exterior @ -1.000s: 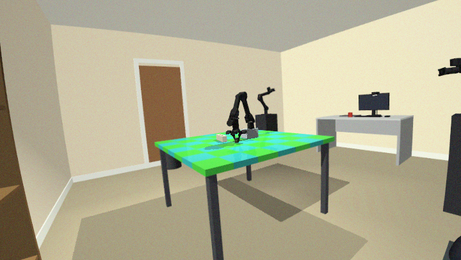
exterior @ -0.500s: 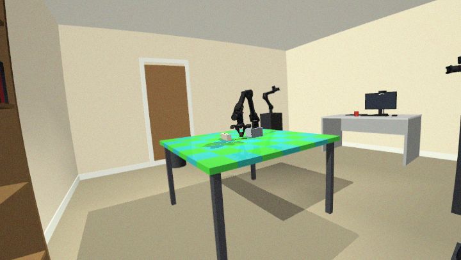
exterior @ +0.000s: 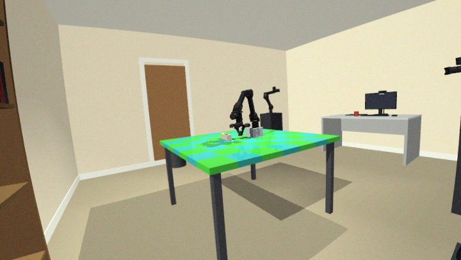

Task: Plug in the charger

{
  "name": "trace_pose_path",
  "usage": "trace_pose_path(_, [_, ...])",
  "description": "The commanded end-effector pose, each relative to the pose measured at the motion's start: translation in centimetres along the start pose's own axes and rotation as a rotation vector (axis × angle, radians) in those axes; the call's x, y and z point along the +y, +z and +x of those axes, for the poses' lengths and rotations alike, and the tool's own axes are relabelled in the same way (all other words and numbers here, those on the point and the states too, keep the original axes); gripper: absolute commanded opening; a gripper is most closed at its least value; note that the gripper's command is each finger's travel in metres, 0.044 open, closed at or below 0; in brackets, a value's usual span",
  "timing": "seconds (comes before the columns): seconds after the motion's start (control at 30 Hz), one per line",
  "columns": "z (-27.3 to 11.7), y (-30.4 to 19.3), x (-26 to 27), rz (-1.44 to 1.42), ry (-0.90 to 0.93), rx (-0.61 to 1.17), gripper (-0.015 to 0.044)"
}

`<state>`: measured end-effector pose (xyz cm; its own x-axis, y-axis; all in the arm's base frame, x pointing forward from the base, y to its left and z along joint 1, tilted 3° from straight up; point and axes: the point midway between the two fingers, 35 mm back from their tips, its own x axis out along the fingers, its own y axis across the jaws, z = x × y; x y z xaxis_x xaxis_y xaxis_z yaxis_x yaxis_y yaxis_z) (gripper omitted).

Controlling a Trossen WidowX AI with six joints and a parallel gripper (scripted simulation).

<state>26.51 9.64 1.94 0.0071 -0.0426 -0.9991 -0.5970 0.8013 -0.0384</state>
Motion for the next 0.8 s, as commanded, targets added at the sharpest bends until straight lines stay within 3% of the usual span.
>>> trace_pose_path(0.0, [0.1, -0.5, -0.6, 0.044, 0.001, -0.01, 0.0])
trace_pose_path(0.77, [1.8, -4.2, -3.8, 0.307, 0.017, -0.007, 0.0])
